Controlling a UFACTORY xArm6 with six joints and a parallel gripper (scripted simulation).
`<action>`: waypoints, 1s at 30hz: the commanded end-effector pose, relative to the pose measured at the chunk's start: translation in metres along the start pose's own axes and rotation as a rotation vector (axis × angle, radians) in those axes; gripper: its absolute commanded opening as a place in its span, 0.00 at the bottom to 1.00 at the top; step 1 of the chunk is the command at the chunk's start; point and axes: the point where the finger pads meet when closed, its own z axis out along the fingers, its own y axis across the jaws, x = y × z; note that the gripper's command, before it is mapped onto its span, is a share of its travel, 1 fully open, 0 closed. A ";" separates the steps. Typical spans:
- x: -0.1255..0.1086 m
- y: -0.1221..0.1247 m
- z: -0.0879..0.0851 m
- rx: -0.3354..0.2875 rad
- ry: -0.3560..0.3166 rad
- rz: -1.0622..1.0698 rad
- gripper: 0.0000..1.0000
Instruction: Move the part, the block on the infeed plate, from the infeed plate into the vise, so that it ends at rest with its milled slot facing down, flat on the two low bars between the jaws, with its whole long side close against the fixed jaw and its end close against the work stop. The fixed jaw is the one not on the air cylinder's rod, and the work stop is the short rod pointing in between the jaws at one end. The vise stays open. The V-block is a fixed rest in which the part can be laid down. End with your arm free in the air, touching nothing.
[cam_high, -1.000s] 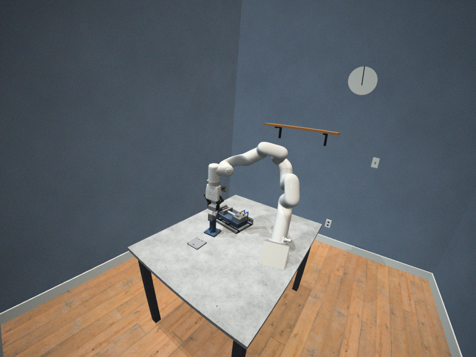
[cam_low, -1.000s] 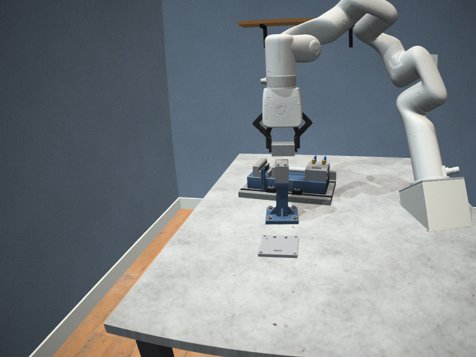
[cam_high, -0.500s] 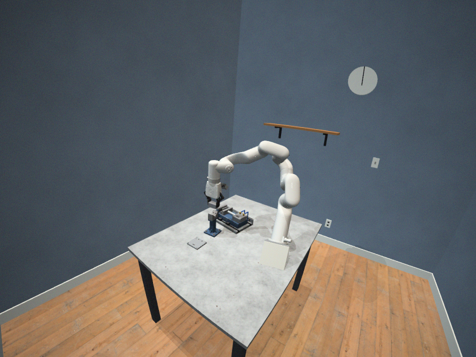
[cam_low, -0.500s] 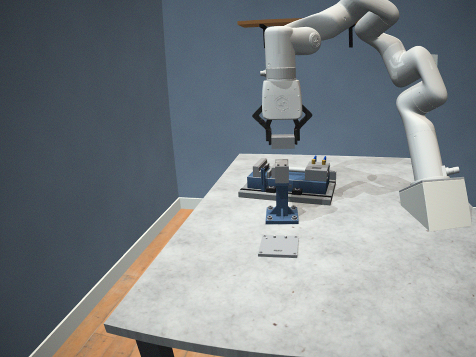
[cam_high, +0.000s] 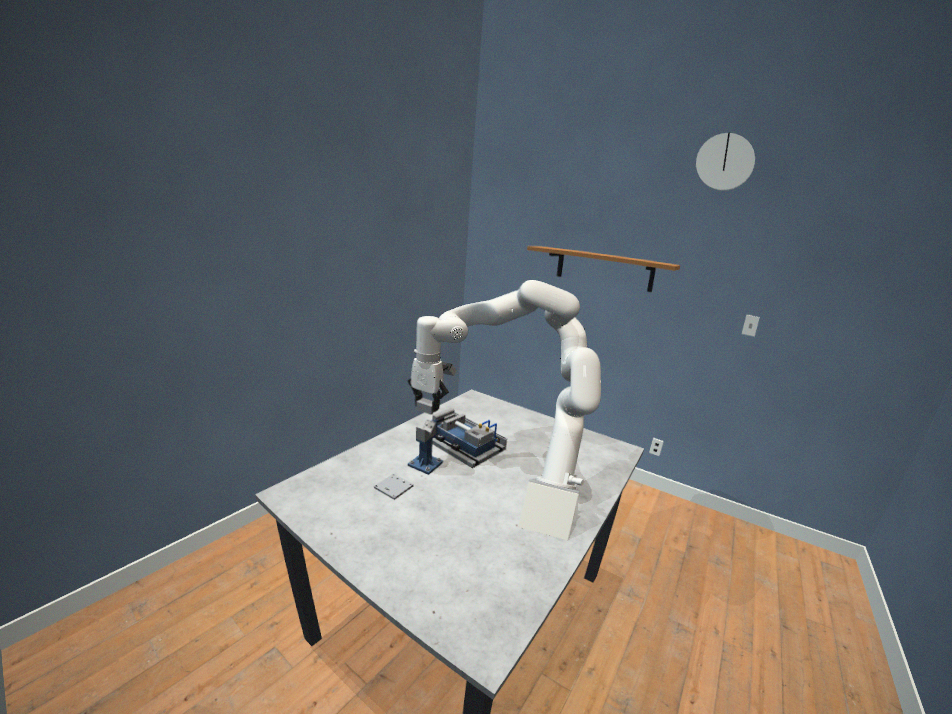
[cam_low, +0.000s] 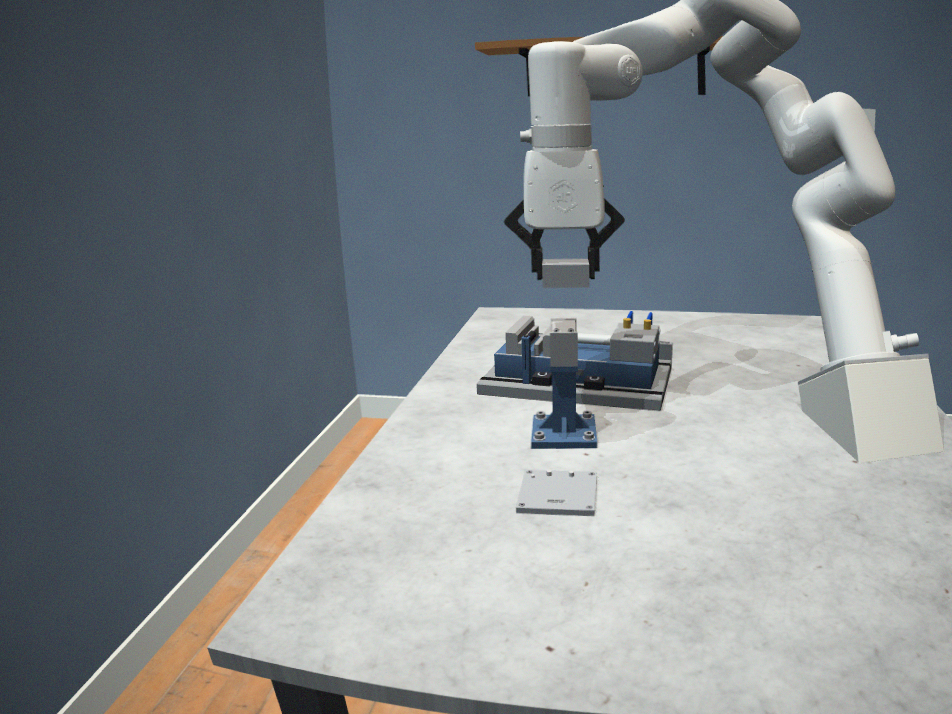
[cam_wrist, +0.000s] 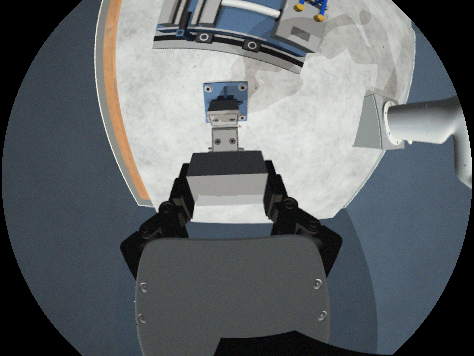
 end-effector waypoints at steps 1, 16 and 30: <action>0.000 -0.001 -0.003 0.003 -0.002 0.001 0.00; 0.000 -0.001 -0.004 0.003 -0.002 0.000 0.00; 0.003 -0.002 -0.004 0.003 -0.003 -0.020 0.00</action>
